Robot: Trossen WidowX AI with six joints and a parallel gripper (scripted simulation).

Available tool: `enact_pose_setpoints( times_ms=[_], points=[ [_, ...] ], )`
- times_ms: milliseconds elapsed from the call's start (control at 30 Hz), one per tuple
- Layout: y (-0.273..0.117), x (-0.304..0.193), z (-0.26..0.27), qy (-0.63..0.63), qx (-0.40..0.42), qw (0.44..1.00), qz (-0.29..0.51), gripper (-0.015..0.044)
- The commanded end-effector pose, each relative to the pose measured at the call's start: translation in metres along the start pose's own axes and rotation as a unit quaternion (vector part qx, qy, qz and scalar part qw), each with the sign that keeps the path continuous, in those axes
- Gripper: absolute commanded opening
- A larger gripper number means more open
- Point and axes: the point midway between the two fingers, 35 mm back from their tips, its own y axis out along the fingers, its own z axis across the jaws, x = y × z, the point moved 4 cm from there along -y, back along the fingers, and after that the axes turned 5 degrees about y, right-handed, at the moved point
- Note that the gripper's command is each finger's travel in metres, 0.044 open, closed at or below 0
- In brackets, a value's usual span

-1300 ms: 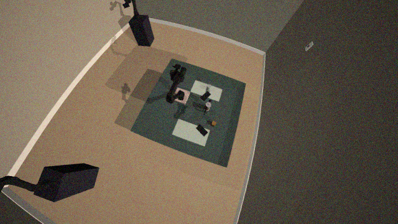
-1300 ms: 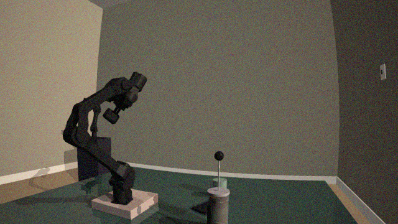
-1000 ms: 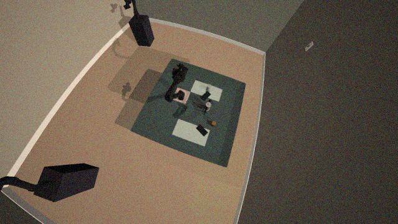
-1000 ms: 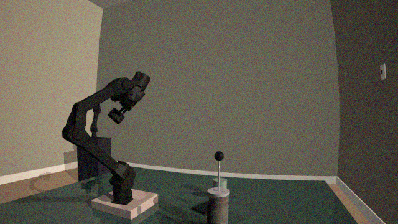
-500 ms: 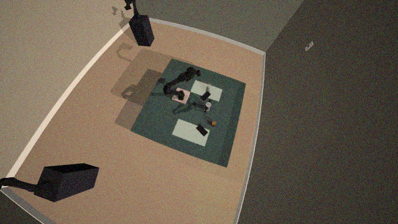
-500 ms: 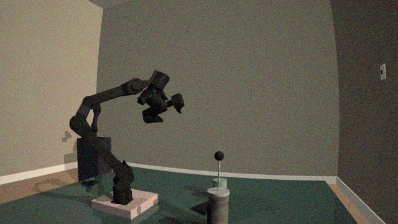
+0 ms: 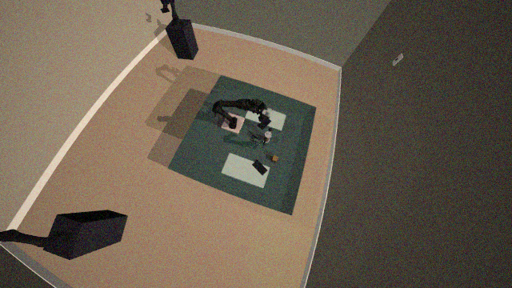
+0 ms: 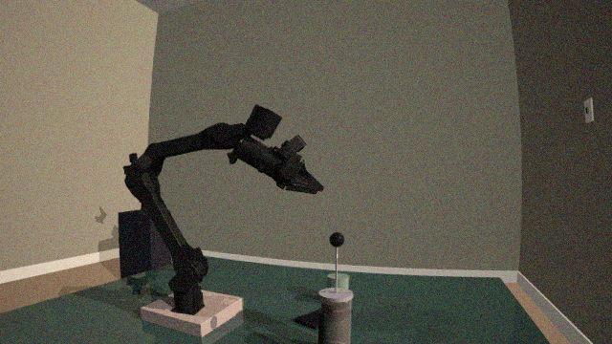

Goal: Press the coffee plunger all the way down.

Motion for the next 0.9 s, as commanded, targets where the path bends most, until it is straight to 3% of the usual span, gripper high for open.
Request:
enact_pose_setpoints(
  times_ms=[0,400,867],
  points=[
    [0.006,-0.01,-0.065,0.138,-0.152,0.979,0.002,0.044],
    [0.038,-0.061,-0.074,0.157,-0.174,0.972,-0.001,0.044],
    [0.048,-0.061,-0.078,0.157,-0.175,0.972,-0.002,0.044]
  ],
)
